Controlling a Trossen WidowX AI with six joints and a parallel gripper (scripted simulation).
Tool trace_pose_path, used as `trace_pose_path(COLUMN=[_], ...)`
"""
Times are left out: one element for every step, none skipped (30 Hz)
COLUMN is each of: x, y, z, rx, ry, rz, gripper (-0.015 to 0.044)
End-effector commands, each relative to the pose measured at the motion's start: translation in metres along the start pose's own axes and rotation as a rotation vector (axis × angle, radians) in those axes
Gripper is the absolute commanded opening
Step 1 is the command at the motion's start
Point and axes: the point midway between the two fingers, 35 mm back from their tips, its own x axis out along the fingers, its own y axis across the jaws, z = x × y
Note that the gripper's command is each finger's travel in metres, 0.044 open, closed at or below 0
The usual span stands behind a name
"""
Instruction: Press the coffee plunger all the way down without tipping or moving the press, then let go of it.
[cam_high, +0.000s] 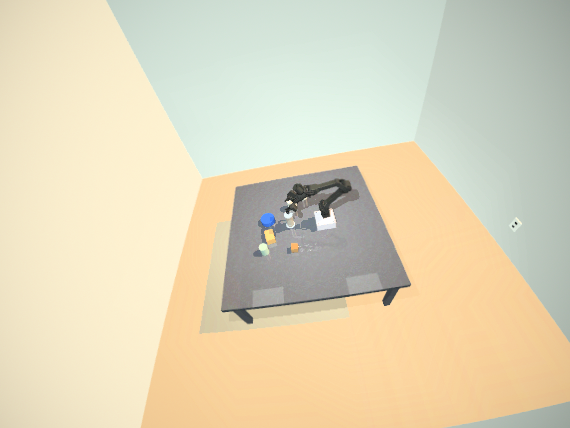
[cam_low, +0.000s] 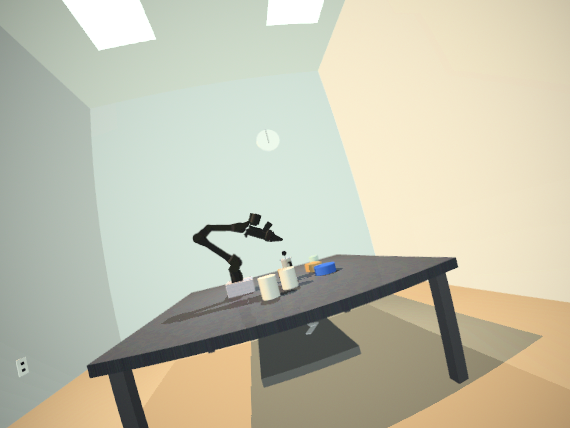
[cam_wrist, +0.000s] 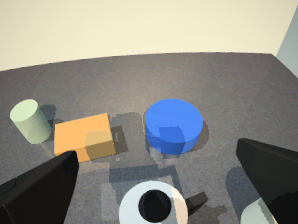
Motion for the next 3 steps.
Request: trace_pose_path(x=[-0.003,-0.003,-0.003], y=[0.0006,0.0006,0.0006], z=[0.0012,0.0012,0.0012], rx=[-0.002,-0.002,-0.002], ry=[-0.002,-0.002,-0.002], rz=[0.005,0.005,0.005], gripper=[0.044,0.044,0.044])
